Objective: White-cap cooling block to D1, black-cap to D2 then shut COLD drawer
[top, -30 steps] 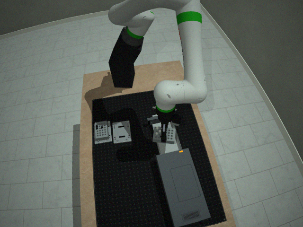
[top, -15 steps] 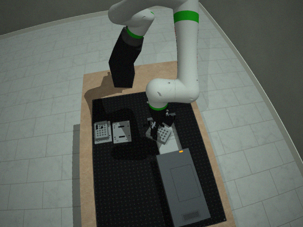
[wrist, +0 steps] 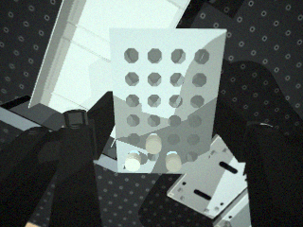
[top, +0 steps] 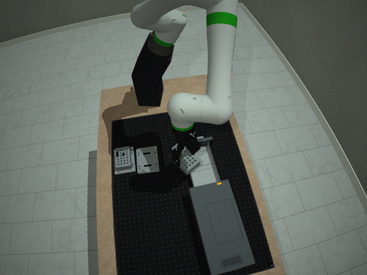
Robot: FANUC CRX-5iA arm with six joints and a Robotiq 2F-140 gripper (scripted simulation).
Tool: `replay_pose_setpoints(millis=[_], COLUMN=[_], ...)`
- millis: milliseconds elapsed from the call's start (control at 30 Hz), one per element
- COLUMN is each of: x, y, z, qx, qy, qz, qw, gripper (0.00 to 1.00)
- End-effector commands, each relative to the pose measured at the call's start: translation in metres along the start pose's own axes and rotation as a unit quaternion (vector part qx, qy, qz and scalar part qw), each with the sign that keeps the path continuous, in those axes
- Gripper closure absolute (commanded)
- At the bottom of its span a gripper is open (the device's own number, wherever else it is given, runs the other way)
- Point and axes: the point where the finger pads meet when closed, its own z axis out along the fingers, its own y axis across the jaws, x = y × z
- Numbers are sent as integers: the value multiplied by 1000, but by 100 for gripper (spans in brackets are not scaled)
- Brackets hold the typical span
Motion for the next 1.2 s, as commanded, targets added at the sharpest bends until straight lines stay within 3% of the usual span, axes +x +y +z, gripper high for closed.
replay_pose_setpoints(millis=[0,633,1167], x=[-7,-46,-79], y=[5,28,46], z=[-1,-1,-1], qx=[-3,-3,-3], qy=[-1,-1,-1], qz=[45,268,274], qw=[999,963,962], gripper=[90,90,90])
